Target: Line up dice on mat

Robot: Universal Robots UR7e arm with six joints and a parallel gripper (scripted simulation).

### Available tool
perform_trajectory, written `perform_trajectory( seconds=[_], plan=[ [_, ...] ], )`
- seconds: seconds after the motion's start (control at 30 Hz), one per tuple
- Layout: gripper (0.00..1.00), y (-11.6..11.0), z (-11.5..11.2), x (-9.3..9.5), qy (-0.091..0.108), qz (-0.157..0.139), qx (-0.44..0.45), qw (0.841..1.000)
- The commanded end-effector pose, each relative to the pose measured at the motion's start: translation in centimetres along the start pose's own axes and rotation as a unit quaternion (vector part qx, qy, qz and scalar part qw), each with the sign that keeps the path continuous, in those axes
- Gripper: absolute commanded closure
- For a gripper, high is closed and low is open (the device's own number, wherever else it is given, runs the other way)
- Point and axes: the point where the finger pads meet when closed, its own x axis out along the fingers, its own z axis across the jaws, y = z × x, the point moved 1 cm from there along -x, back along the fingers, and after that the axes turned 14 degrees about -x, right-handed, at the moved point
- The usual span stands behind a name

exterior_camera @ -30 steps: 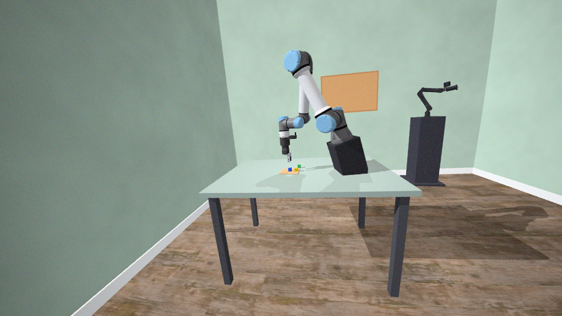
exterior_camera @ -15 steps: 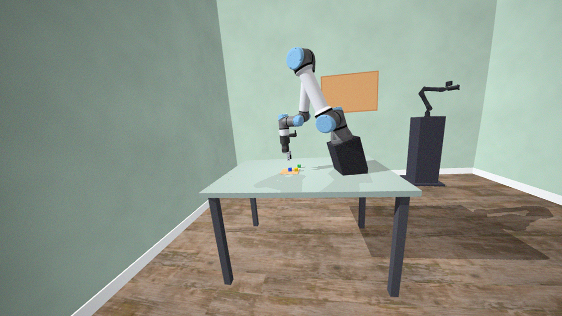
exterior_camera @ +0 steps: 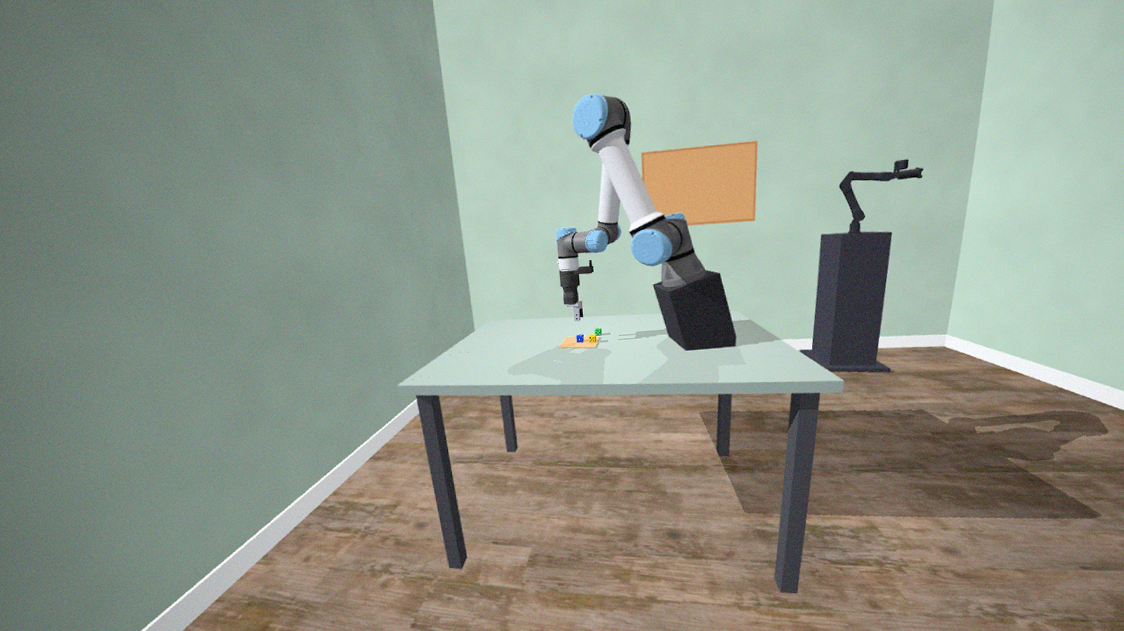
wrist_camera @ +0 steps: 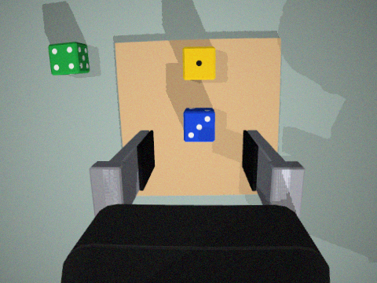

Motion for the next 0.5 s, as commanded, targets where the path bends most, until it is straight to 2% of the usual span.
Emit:
perform_trajectory(
  seconds=[0.0, 0.23, 0.47],
  plan=[
    [0.00, 0.0, 0.0, 0.0, 0.000, -0.001, 0.000, 1.000],
    [0.00, 0.1, -0.2, 0.0, 0.000, 0.000, 0.015, 1.000],
    [0.00, 1.1, -1.4, 0.2, 0.001, 0.001, 0.098, 0.995]
  ],
)
